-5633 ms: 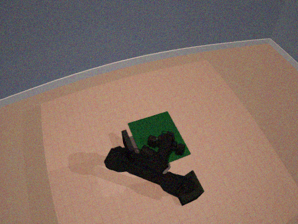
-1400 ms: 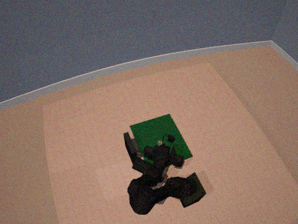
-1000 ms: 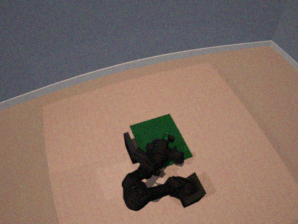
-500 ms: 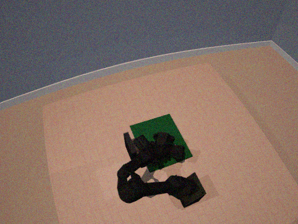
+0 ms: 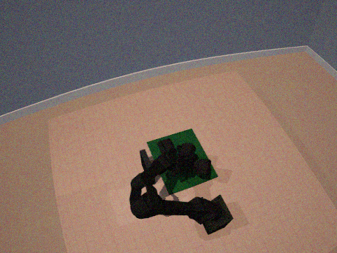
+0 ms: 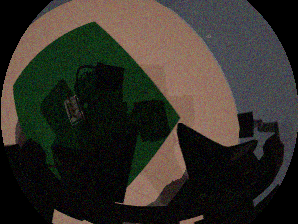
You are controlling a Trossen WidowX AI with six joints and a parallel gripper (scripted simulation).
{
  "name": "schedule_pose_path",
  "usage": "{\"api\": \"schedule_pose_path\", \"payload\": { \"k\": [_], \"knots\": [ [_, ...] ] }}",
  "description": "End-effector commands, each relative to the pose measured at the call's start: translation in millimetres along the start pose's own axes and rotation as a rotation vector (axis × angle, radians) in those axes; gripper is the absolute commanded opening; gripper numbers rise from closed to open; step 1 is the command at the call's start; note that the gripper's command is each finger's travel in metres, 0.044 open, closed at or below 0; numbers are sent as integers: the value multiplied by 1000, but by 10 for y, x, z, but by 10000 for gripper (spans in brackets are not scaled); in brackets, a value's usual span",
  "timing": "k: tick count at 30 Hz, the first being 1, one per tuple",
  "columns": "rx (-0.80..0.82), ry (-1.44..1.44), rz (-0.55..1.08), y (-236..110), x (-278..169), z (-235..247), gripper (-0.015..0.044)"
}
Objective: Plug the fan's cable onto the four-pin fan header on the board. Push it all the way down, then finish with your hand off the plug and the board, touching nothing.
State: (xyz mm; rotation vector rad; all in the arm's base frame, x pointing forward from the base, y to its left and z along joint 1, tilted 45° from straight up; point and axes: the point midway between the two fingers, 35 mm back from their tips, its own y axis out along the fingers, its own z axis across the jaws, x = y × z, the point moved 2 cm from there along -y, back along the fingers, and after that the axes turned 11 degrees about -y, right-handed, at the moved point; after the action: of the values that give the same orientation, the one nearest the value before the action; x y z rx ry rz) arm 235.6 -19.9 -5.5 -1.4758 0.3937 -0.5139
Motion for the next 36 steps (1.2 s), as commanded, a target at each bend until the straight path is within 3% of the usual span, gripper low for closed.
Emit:
{"api": "schedule_pose_path", "payload": {
  "k": [1, 20, 36],
  "knots": [
    [30, -13, 60, -17, 22, -15, 205],
    [292, -35, 321, -204, 190, -112, 205],
    [592, 5, 407, -466, 443, -237, 205]
  ]
}}
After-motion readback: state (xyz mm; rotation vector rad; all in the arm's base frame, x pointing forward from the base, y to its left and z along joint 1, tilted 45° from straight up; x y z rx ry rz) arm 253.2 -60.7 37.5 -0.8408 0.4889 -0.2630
